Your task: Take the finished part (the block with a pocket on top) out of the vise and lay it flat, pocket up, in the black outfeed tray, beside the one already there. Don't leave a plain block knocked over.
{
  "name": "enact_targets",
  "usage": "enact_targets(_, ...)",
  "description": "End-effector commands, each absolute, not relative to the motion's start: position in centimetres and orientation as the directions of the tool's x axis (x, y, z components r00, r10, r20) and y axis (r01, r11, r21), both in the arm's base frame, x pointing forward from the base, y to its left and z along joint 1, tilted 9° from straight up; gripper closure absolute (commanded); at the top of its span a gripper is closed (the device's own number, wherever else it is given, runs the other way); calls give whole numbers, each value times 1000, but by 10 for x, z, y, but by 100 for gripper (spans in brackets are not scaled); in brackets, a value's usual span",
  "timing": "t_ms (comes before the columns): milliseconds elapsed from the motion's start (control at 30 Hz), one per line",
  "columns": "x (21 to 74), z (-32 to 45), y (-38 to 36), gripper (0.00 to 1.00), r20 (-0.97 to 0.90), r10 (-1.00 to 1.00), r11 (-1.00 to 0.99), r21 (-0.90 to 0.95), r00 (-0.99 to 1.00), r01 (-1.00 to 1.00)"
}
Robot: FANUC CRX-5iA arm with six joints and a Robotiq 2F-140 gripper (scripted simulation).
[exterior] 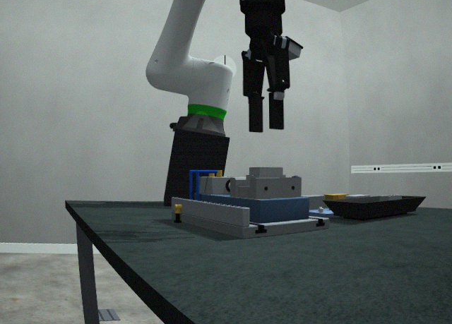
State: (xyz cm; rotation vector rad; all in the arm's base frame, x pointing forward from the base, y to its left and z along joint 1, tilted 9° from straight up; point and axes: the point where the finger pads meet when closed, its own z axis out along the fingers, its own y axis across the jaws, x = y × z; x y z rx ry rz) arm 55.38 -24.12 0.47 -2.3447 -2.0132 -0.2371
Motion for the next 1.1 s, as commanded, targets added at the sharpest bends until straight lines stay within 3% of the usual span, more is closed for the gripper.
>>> enact_targets(0,554,4,-241,54,142,979,-156,69,145,985)
enact_targets(1067,559,-40,-236,54,142,979,-156,69,145,985)
